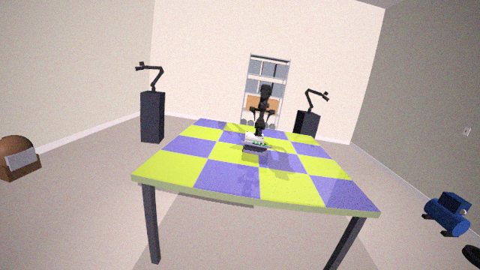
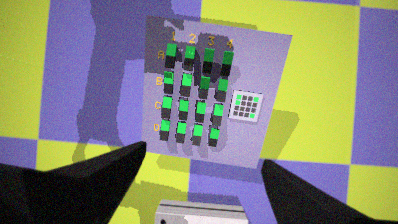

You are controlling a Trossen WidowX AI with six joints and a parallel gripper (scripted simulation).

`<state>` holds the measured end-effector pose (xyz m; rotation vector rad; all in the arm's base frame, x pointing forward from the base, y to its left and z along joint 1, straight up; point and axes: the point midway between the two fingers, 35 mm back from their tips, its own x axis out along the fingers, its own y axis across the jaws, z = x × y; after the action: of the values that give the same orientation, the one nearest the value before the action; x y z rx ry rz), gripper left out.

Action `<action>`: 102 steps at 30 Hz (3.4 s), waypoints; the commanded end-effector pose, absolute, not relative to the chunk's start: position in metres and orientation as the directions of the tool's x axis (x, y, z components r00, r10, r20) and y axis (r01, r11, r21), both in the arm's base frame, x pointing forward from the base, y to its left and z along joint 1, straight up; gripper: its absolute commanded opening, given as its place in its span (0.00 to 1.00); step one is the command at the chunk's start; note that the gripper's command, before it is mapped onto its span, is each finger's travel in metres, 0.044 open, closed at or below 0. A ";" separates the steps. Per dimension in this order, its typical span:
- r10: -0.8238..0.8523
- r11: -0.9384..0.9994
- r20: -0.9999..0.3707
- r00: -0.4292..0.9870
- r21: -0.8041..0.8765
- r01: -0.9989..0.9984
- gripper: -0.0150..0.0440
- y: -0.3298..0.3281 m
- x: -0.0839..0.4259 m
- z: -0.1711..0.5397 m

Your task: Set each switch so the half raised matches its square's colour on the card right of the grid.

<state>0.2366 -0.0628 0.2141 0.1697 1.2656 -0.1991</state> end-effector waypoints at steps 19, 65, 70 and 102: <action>-0.078 0.970 -0.945 0.318 0.002 0.243 0.25 -0.020 0.333 0.131; -0.081 0.970 -0.940 0.331 0.002 0.243 0.25 -0.023 0.345 0.091; -0.081 0.970 -0.940 0.331 0.002 0.243 0.25 -0.023 0.345 0.091; -0.081 0.970 -0.940 0.331 0.002 0.243 0.25 -0.023 0.346 0.087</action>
<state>0.3453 -0.0229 0.0876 0.1534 1.2185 -0.2116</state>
